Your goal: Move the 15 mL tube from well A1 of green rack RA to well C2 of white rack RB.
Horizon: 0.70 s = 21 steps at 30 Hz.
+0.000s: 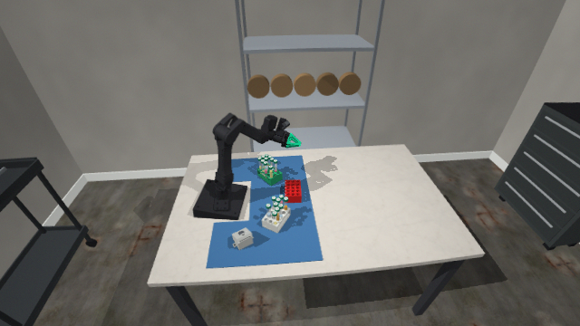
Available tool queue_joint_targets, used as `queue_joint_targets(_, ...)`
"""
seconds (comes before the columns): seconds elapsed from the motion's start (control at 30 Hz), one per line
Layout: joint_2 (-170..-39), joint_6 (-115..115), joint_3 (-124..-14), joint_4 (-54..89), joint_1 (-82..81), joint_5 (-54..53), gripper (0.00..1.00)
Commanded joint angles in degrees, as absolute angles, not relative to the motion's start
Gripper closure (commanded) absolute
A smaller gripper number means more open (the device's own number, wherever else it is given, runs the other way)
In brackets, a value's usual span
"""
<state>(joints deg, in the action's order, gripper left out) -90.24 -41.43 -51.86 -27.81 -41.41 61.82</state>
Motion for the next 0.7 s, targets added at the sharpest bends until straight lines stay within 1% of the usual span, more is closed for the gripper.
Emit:
queue_joint_targets(0.0, -89.88, -39.20, -52.40, -21.12, -41.44, 58.86, 0.70)
queue_joint_targets(0.1, -89.88, -39.20, -52.40, -21.13, -41.43, 58.86, 0.70)
queue_joint_targets(0.2, -88.37, -33.75, -57.74, -6.60, -38.07, 53.52, 0.70)
queue_joint_targets(0.37, -87.25, -27.37, -65.56, 11.74, -32.60, 45.41, 0.70)
queue_joint_targets(0.4, -86.95, -26.97, -66.21, 13.54, -31.63, 44.20, 0.70)
queue_joint_targets(0.67, -86.68, -27.27, -65.95, 13.32, -31.25, 43.88, 0.70)
